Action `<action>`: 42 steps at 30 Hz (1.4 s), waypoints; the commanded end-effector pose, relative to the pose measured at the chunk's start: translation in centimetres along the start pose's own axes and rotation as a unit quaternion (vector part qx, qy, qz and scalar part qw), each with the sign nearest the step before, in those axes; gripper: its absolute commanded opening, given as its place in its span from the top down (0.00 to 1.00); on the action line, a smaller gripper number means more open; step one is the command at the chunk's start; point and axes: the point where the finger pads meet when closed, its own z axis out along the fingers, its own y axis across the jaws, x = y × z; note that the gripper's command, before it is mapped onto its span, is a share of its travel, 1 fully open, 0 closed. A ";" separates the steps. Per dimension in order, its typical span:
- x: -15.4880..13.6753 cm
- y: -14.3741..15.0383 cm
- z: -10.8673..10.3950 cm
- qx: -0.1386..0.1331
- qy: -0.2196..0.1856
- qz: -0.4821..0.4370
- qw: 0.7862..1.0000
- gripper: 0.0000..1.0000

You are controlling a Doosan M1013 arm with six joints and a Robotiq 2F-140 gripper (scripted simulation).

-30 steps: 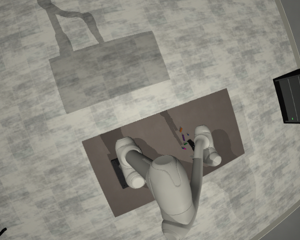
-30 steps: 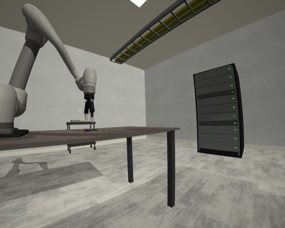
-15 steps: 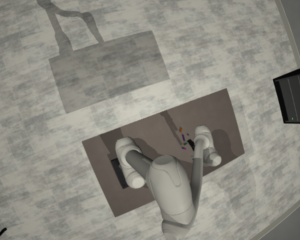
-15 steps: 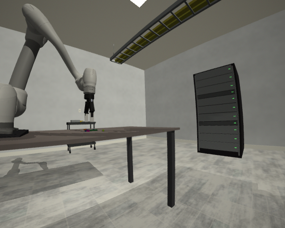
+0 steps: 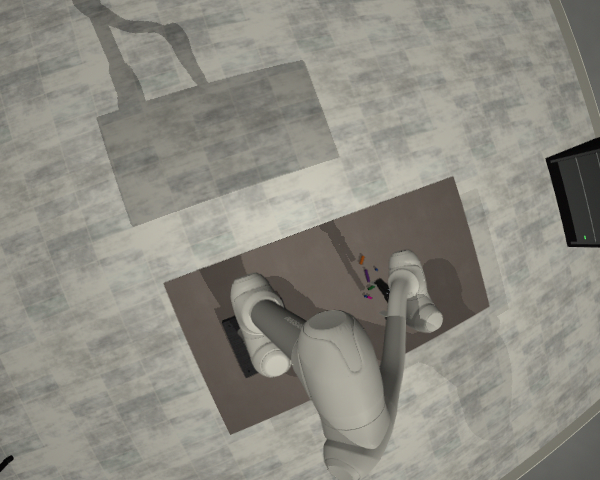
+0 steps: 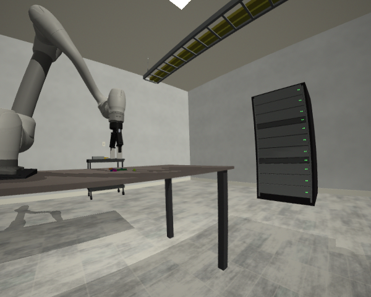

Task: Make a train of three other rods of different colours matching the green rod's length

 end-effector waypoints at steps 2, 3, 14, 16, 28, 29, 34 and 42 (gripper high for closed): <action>-0.1 -0.1 0.2 -0.002 -0.001 -0.003 1.000 0.00; -0.1 -0.1 0.2 -0.002 -0.001 -0.003 1.000 0.00; -0.1 -0.1 0.1 -0.002 -0.001 -0.038 0.999 0.00; -0.1 -0.1 0.1 -0.002 -0.001 -0.053 0.999 0.00; -0.2 0.2 -0.3 -0.002 -0.001 -0.284 0.959 0.00; -0.2 0.2 -0.4 -0.002 -0.002 -0.302 0.953 0.00; -0.2 0.3 -0.5 -0.002 -0.002 -0.375 0.927 0.00; -0.2 0.4 -0.8 -0.001 -0.002 -0.508 0.862 0.00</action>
